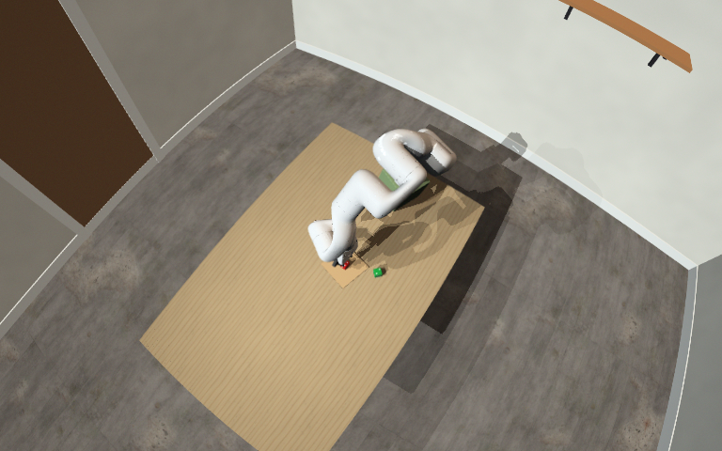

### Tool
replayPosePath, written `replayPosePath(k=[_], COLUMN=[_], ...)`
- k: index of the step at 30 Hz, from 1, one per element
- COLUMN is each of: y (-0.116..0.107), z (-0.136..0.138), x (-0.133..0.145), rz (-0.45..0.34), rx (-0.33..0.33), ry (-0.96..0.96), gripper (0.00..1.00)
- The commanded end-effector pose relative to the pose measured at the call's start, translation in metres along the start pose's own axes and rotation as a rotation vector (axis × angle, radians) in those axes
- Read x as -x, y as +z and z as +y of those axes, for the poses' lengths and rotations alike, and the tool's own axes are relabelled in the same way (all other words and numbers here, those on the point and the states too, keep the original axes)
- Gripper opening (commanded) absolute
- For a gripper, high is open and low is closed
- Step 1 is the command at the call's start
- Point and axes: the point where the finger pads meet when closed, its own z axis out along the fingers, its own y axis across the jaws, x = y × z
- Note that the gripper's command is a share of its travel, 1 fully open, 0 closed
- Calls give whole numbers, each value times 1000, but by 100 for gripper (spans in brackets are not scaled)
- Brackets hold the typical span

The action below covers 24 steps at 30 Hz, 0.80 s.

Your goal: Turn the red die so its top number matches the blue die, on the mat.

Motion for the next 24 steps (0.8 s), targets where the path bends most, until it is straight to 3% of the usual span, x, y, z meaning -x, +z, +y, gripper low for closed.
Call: replayPosePath(k=[1, 24], y=[6, 24], z=[-1, -1], x=[0, 0], rz=[0, 0], rx=[-3, -3], ry=[0, 0], gripper=[47, 47])
